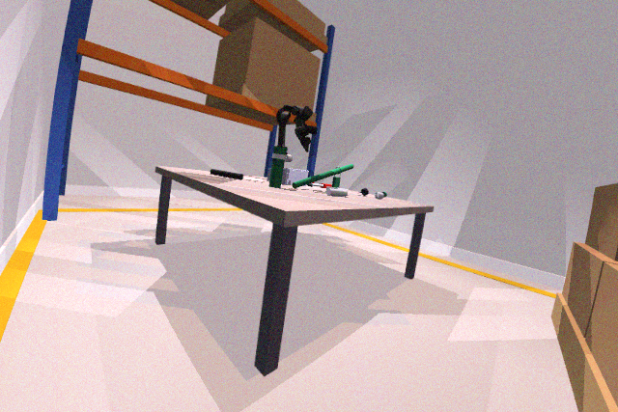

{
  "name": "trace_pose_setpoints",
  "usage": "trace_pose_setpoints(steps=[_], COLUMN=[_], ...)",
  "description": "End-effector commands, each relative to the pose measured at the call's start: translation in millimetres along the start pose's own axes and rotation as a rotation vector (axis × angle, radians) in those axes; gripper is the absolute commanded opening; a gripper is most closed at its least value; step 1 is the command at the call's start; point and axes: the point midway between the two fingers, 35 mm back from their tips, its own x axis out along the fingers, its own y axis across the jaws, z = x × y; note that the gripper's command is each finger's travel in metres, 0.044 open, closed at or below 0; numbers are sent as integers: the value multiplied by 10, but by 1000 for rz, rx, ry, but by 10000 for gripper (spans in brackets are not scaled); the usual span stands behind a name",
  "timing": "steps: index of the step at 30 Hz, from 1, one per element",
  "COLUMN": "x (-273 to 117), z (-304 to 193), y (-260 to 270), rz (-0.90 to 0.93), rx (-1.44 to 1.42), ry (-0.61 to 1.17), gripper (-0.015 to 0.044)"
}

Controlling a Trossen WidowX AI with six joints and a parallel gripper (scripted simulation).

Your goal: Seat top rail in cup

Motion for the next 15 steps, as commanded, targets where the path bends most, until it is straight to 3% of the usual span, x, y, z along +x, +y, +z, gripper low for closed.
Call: trace_pose_setpoints(steps=[1, 15], x=[-18, -79], z=[-510, -936], y=[-439, -691], rz=[55, 27], rx=[-578, -1048], ry=[-59, -133], gripper=[440, 440])
